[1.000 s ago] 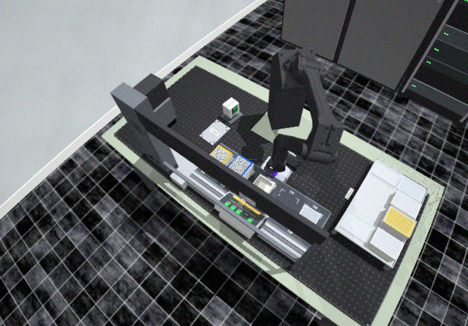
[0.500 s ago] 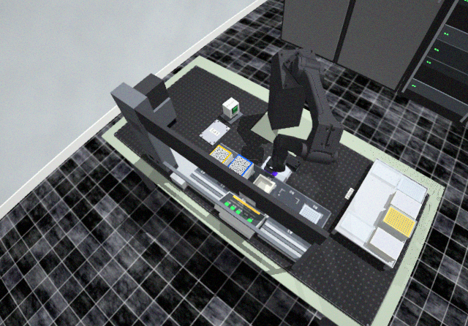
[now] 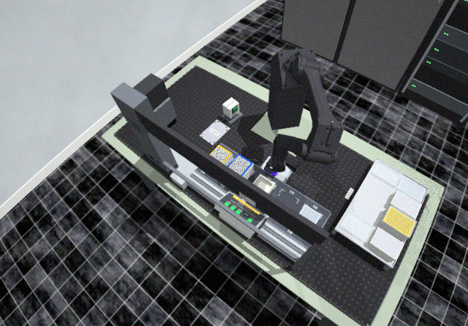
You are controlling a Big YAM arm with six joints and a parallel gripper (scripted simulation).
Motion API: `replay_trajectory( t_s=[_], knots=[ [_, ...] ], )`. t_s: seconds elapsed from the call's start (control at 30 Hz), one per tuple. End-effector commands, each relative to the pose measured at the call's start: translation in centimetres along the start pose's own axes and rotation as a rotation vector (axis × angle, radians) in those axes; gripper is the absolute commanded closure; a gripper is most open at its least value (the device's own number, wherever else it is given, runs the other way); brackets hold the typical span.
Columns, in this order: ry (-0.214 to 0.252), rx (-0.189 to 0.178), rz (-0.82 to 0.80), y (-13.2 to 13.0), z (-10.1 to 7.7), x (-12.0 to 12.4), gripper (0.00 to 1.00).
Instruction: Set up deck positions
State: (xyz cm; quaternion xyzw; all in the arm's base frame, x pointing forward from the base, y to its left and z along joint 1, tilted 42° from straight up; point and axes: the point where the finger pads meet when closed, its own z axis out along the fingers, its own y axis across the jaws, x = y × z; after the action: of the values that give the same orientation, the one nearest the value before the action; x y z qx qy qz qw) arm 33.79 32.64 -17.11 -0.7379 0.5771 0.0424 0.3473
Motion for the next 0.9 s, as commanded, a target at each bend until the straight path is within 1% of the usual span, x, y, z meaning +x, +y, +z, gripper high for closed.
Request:
replay_trajectory(
  t_s=[0.0, 0.43, 0.47, 0.87],
  knots=[
    [-0.02, 0.041, -0.003, -1.88, -0.05, -0.98, 0.0],
    [-0.02, 0.041, -0.003, -1.88, -0.05, -0.98, 0.0],
    [-0.02, 0.041, -0.003, -1.88, -0.05, -0.98, 1.0],
    [-0.019, 0.038, -0.003, -1.74, -0.02, -0.89, 1.0]
  ],
)
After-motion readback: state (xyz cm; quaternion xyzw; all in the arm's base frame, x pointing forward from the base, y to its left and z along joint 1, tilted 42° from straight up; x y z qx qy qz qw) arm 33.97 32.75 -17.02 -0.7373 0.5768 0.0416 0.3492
